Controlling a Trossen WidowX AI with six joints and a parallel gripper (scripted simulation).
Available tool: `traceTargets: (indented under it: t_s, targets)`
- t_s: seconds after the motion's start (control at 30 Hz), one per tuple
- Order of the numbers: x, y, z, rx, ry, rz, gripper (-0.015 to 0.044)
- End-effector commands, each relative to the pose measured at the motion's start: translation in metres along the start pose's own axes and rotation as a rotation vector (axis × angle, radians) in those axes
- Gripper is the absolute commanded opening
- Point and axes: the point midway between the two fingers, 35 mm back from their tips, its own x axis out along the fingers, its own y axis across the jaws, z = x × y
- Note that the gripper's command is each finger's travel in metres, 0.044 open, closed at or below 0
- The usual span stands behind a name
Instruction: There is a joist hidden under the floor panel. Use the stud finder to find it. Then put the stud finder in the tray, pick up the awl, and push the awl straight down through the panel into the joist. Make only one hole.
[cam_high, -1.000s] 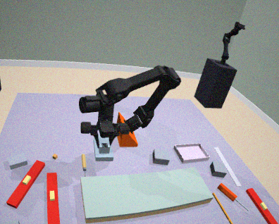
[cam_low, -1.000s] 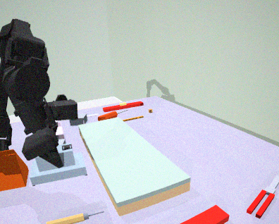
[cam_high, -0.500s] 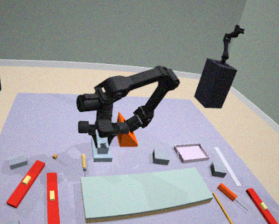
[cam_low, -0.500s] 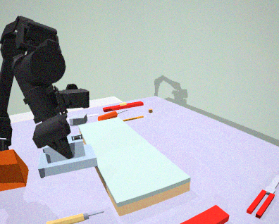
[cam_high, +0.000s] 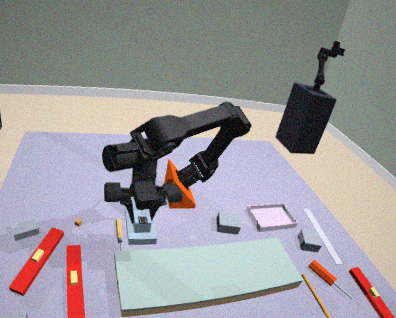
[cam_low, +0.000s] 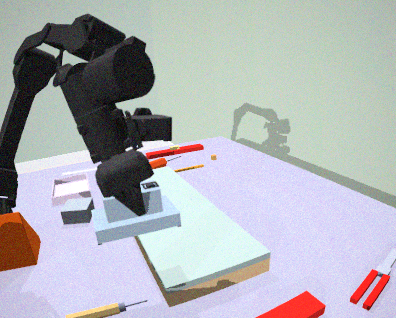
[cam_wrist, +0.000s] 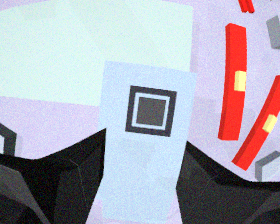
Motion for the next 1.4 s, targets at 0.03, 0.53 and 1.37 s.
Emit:
traceTargets:
  t_s: [0.03, 0.53, 1.37]
  targets:
    - [0.002, -0.003, 0.024, -0.005, -0.01, -0.002, 0.0]
    - [0.021, -0.003, 0.082, -0.023, -0.013, 0.013, 0.0]
    - [0.048, -0.003, 0.087, -0.026, -0.013, 0.016, 0.0]
